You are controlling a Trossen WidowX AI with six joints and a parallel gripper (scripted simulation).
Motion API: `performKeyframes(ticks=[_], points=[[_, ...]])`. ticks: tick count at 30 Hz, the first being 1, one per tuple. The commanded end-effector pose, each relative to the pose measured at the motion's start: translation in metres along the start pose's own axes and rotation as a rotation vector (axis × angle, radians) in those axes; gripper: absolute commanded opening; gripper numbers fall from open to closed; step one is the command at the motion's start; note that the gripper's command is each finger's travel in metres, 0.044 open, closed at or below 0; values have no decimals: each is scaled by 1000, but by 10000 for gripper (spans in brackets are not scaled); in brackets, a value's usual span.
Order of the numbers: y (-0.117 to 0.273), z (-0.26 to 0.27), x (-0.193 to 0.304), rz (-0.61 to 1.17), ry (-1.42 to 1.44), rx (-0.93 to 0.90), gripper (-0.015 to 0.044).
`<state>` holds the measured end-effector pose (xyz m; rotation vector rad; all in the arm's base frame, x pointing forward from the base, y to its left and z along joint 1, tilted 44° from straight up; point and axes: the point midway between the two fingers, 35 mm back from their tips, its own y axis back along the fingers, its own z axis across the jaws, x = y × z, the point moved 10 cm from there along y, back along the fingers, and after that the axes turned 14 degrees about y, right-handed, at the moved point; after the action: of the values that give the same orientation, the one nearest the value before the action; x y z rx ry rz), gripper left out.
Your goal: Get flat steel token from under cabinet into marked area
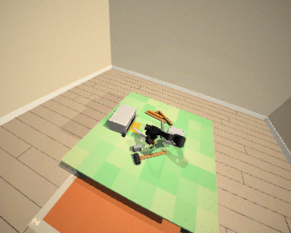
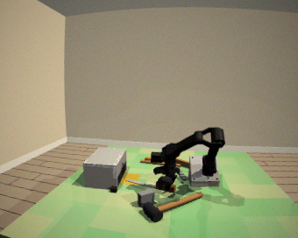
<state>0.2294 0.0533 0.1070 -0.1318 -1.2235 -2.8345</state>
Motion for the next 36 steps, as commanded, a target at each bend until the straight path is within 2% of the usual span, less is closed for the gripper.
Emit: performKeyframes(ticks=[1,36], points=[[1,1,0,-2,-34,0,0],[3,40,6,0,-125,-4,0]])
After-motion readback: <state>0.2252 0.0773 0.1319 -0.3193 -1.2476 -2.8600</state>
